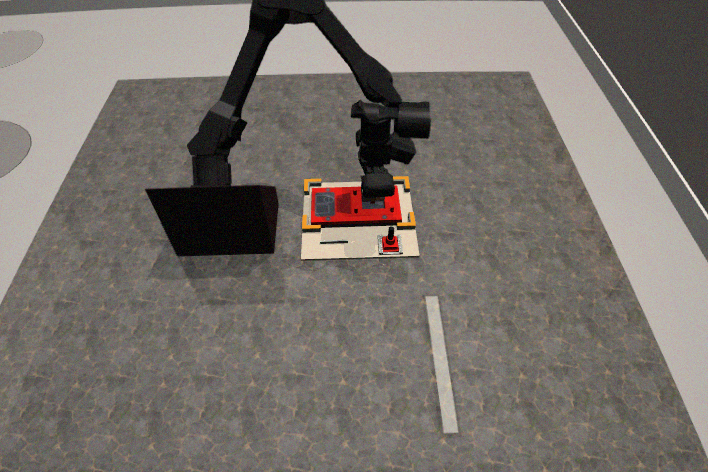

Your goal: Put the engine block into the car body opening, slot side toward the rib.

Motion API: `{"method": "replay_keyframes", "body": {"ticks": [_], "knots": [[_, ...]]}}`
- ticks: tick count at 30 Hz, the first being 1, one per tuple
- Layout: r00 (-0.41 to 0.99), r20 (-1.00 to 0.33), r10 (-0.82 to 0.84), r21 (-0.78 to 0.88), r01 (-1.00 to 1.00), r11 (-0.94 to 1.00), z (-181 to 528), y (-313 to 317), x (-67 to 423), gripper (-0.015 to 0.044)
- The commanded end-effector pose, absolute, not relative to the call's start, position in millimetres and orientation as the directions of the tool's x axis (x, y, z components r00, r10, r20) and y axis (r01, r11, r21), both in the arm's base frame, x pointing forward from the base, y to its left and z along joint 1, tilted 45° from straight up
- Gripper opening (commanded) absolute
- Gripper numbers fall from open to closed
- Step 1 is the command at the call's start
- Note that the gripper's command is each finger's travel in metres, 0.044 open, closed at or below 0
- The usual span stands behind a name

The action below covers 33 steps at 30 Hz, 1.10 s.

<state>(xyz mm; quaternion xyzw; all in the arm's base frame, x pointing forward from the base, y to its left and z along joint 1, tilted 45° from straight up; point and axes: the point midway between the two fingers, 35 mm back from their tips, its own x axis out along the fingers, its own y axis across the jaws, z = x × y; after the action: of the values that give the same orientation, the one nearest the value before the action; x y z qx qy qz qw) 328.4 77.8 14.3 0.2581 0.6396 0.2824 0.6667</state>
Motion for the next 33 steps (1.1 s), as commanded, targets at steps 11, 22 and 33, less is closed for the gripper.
{"method": "replay_keyframes", "body": {"ticks": [11, 22, 33], "knots": [[0.025, -0.704, 0.710, 0.710, 0.004, 0.704, 14.8, 77.9, 329.9, 0.0159], [0.025, -0.704, 0.710, 0.710, 0.052, 0.702, 14.7, 77.8, 330.1, 0.0159], [0.025, -0.704, 0.710, 0.710, 0.029, 0.704, 14.7, 77.7, 330.2, 0.0159]]}}
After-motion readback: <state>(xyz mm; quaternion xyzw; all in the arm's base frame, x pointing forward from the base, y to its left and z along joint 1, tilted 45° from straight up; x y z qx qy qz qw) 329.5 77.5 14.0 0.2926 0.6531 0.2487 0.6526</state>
